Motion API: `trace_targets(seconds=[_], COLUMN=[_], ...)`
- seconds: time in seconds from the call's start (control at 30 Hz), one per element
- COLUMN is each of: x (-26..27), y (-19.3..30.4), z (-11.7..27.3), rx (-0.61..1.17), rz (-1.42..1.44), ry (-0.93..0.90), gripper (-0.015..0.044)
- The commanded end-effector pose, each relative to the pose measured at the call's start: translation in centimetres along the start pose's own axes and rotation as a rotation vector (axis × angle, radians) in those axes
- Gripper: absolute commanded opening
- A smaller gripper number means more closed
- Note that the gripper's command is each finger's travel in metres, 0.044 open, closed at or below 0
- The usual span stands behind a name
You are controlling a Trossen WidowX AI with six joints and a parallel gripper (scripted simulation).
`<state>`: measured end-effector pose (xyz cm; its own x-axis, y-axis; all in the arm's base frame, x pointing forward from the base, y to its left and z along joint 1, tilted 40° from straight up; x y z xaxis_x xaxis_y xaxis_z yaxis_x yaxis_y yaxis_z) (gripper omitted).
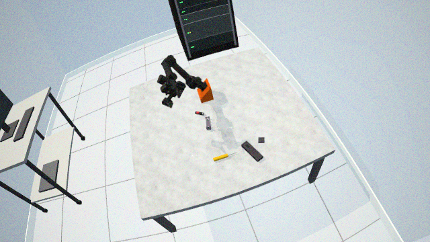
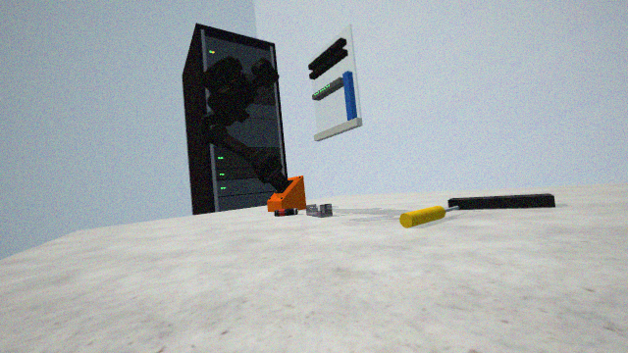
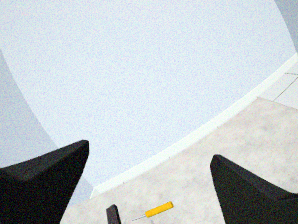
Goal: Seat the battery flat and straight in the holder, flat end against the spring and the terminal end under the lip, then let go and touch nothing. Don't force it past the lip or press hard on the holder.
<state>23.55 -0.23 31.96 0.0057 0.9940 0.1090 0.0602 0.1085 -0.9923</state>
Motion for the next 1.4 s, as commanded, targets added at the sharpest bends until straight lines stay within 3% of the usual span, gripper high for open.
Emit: trace_targets(seconds=[0.0,0.2,0.33,0.47,0.53,1.37], x=[0.0,-1.2,-2.0,-3.0,-3.2,-4.9], y=[0.4,10.3,15.9,18.7,19.1,20.7], z=[-0.1,-0.8,1.8,5.4,6.5,6.5], rx=[0.021,0.653,1.134,1.603,1.741,1.753], rz=[0.009,0.35,0.701,1.112,1.247,1.259], ry=[0.008,0.167,0.164,0.041,-0.024,-0.033], gripper=[0.0374,0.022,0.022,0.022,0.022,0.022])
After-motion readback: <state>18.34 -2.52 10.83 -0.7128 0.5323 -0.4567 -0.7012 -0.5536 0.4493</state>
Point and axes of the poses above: the point midway between the two fingers, 35 mm back from their tips, its own z axis back along the fingers, its own x axis across the jaws, y = z × x, the point moved 8 cm from there along z, back along the fingers, and after that the axes turned 6 degrees about -z, right-handed, at the moved point
